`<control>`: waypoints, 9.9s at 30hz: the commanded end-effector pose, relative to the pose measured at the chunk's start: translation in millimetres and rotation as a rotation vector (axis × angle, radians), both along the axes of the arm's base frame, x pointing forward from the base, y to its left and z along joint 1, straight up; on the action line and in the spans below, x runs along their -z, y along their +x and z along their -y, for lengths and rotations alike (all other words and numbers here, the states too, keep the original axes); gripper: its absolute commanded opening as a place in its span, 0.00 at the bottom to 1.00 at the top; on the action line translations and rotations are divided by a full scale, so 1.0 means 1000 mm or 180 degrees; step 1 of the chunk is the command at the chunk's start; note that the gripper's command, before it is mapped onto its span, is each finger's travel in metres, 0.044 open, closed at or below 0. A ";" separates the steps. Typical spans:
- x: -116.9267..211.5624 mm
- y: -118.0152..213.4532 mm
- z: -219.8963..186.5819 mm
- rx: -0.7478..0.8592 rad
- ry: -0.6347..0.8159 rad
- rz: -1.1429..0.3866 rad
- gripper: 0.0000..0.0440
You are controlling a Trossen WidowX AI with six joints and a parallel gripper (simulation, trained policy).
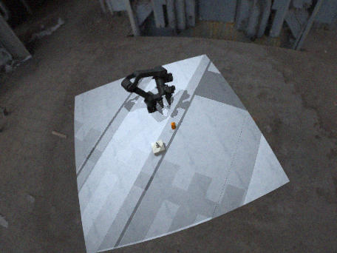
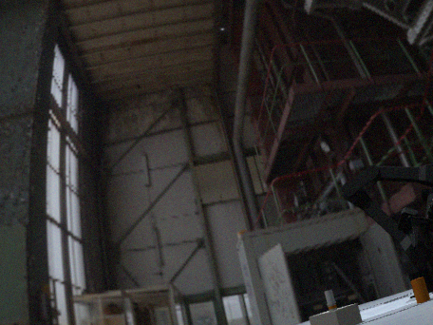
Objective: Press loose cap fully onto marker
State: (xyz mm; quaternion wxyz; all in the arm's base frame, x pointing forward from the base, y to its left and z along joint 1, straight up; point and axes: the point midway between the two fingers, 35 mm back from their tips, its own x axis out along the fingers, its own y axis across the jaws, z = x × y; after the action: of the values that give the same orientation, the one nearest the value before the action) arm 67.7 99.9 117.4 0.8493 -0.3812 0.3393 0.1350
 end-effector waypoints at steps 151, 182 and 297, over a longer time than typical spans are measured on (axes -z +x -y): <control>-0.001 0.159 -0.036 0.3462 0.1479 -0.2438 0.69; 0.035 0.151 -0.008 0.3592 0.1172 -0.2744 0.60; 0.008 0.256 0.139 0.4396 0.1882 -0.2441 0.00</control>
State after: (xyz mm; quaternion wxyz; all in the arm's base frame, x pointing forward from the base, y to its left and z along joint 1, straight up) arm 324.8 -39.1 119.3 0.6373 0.2248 0.7041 -0.2180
